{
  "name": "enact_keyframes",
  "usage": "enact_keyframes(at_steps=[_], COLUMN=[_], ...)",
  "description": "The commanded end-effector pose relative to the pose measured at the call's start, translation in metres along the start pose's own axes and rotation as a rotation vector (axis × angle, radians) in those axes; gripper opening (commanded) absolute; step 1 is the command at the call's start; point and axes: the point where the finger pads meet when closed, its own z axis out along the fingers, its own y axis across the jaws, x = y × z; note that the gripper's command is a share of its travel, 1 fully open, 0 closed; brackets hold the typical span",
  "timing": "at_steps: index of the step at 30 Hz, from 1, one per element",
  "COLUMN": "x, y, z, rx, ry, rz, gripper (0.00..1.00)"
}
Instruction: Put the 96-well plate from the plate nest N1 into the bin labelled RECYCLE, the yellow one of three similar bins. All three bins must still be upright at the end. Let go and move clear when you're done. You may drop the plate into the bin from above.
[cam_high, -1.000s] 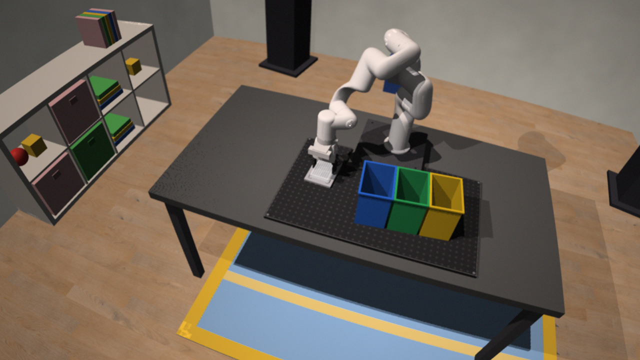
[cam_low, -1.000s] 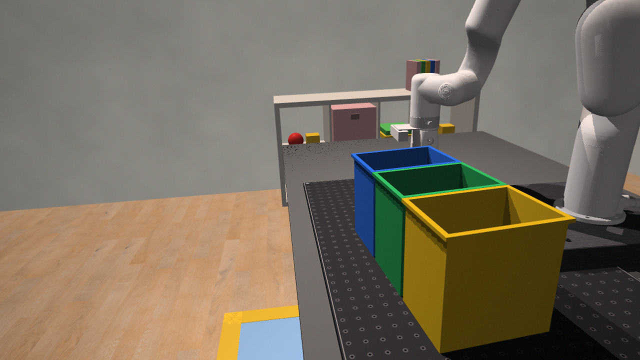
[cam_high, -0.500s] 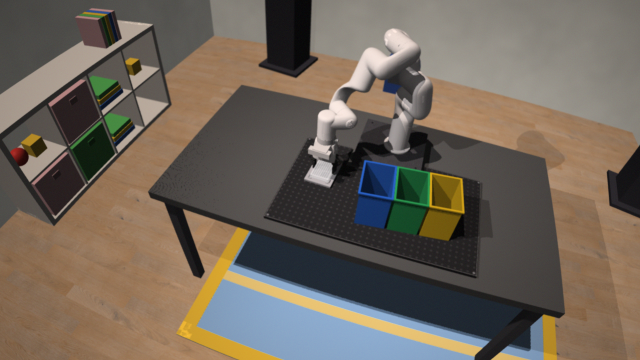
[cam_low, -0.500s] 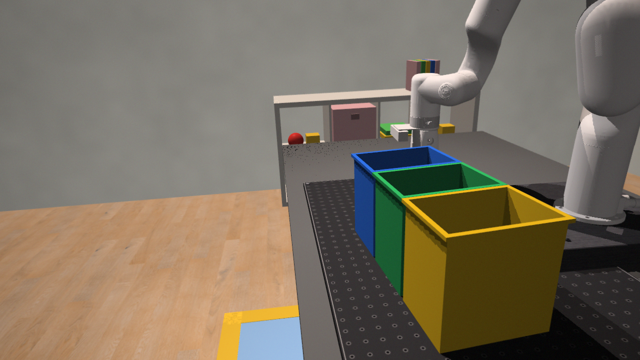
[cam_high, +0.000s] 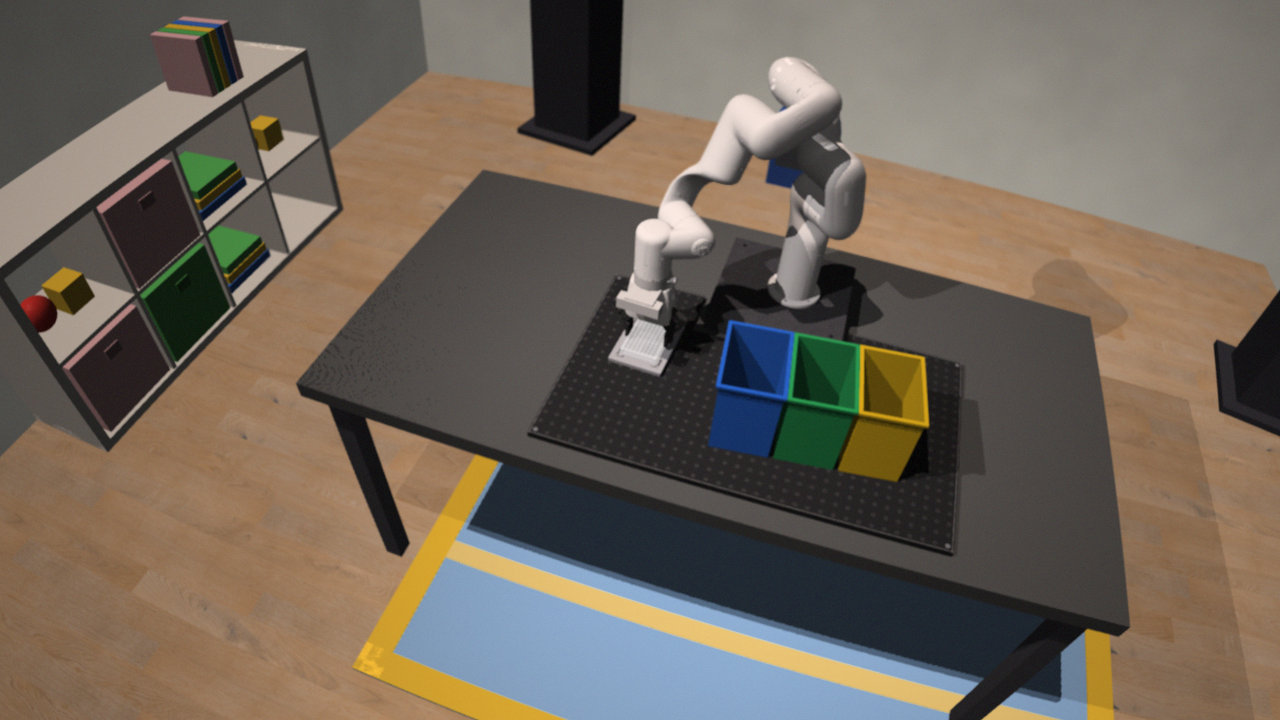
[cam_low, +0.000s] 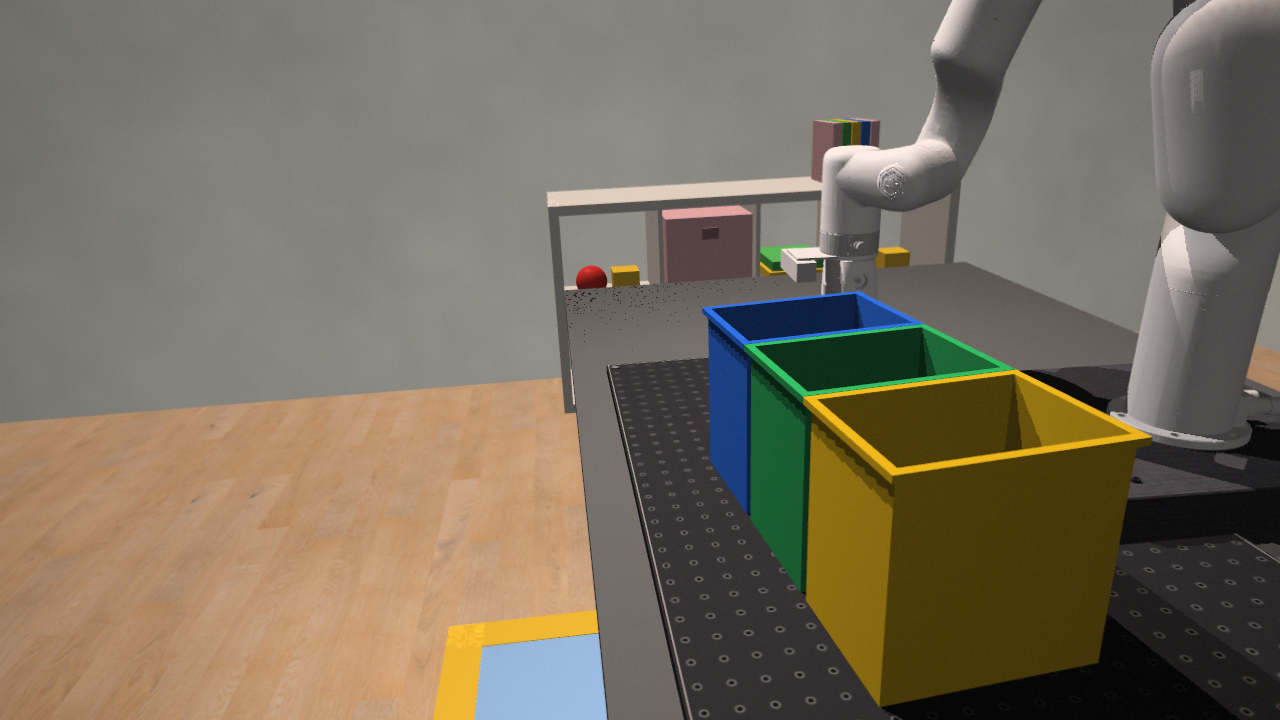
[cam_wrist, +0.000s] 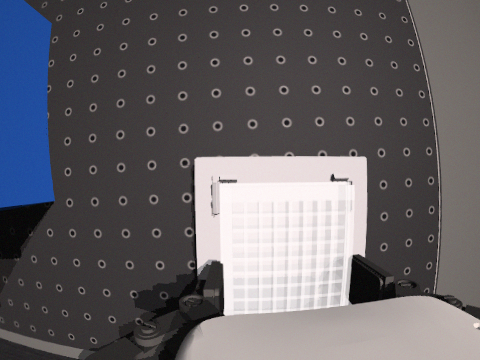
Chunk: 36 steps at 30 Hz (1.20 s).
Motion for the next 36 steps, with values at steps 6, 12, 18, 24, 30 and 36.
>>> enact_keyframes(at_steps=[6,12,18,24,30,36], x=[0.001,0.001,0.001,0.001,0.001,0.001], y=[0.001,0.001,0.001,0.001,0.001,0.001], z=[-0.005,-0.009,-0.013,-0.016,-0.020,-0.020], rx=[-0.003,-0.003,-0.003,-0.003,-0.003,-0.003], ry=[0.003,0.003,0.003,0.003,0.003,0.003], rz=[0.000,0.000,0.000,0.000,0.000,0.000], gripper=[0.00,0.00,0.00,0.00,0.00,0.00])
